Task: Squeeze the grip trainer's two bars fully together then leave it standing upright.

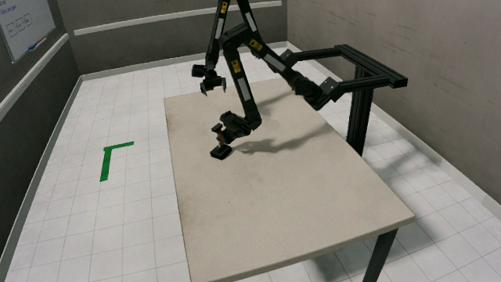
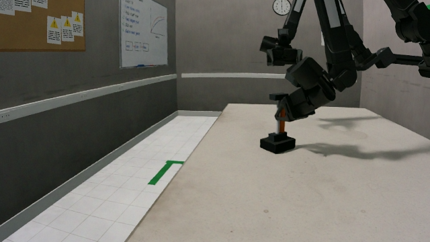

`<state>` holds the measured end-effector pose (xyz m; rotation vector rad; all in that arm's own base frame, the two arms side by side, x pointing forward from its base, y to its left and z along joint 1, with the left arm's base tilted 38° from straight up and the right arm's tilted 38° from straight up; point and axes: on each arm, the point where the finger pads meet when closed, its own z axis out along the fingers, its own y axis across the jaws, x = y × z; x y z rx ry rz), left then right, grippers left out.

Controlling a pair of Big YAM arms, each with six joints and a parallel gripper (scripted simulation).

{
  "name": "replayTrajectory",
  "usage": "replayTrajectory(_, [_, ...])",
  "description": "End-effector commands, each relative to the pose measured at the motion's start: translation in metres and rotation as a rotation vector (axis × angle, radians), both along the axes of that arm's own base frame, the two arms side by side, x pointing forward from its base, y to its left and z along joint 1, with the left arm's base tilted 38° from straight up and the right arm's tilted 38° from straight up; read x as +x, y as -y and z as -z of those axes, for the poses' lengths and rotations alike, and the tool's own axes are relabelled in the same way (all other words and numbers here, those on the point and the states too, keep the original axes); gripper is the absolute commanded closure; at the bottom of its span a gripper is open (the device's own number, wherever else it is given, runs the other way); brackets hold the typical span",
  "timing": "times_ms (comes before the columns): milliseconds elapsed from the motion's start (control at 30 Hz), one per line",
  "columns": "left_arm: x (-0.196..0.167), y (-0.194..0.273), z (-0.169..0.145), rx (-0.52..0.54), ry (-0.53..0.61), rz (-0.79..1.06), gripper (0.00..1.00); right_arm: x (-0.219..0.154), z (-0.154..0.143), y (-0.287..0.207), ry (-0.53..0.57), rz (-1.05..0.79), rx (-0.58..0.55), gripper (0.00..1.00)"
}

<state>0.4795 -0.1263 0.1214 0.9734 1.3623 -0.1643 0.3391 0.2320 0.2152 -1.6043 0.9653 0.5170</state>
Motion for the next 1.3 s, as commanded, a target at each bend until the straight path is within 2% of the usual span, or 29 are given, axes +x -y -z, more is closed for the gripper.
replayTrajectory(0, [0.004, -0.008, -0.015, -0.017, 0.023, -0.014, 0.71, 0.008, -0.020, -0.004, 0.055, -0.013, 0.010, 0.00])
replayTrajectory(767, [0.004, -0.008, -0.015, -0.017, 0.023, -0.014, 0.71, 0.008, -0.020, -0.004, 0.055, -0.013, 0.010, 0.00])
replayTrajectory(933, [0.004, -0.008, -0.015, -0.017, 0.023, -0.013, 0.14, 0.008, -0.020, -0.004, 0.055, -0.013, 0.010, 0.00])
replayTrajectory(967, [0.001, -0.009, -0.016, -0.015, 0.030, -0.014, 0.08, 0.008, -0.020, -0.004, 0.055, -0.013, 0.010, 0.00])
replayTrajectory(1267, [-0.027, -0.023, -0.013, -0.003, 0.026, -0.019, 0.08, 0.008, -0.020, -0.004, 0.055, -0.013, 0.010, 0.00])
